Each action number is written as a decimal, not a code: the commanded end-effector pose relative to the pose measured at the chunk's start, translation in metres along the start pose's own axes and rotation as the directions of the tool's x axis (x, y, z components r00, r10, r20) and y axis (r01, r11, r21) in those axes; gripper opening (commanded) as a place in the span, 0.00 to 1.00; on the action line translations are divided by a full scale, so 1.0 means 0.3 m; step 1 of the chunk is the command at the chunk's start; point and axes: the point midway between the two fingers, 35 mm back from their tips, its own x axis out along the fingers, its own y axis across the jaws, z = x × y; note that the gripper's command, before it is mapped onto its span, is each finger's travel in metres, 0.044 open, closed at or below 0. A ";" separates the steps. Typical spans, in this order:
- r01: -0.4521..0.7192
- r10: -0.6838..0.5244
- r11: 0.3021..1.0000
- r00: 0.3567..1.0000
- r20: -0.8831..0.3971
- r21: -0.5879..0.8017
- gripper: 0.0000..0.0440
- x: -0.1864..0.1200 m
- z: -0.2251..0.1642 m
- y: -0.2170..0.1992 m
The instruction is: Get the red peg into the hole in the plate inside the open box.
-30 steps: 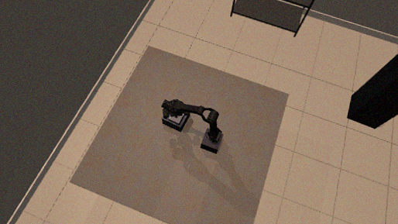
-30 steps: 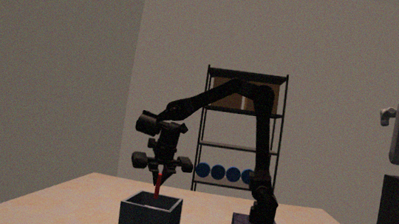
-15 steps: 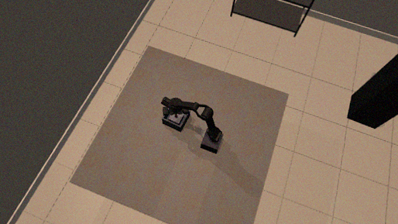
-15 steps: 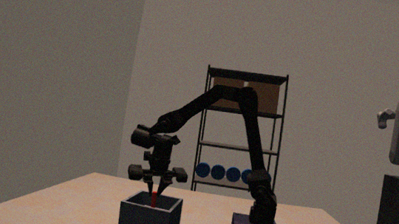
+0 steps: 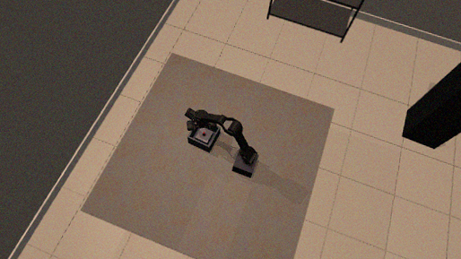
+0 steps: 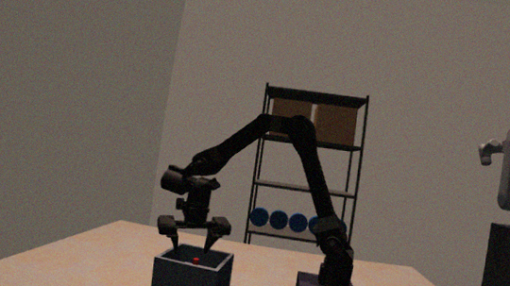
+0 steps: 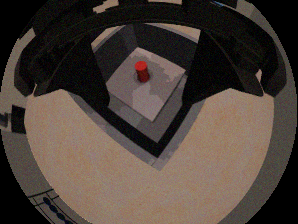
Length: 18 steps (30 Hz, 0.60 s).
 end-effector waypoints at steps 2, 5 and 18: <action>-0.030 0.029 0.999 0.998 0.058 0.016 1.00 0.010 0.075 0.030; -0.048 0.046 0.998 0.995 0.094 0.027 1.00 0.002 0.122 0.038; -0.081 0.071 0.995 0.983 0.171 0.053 1.00 -0.020 0.221 0.041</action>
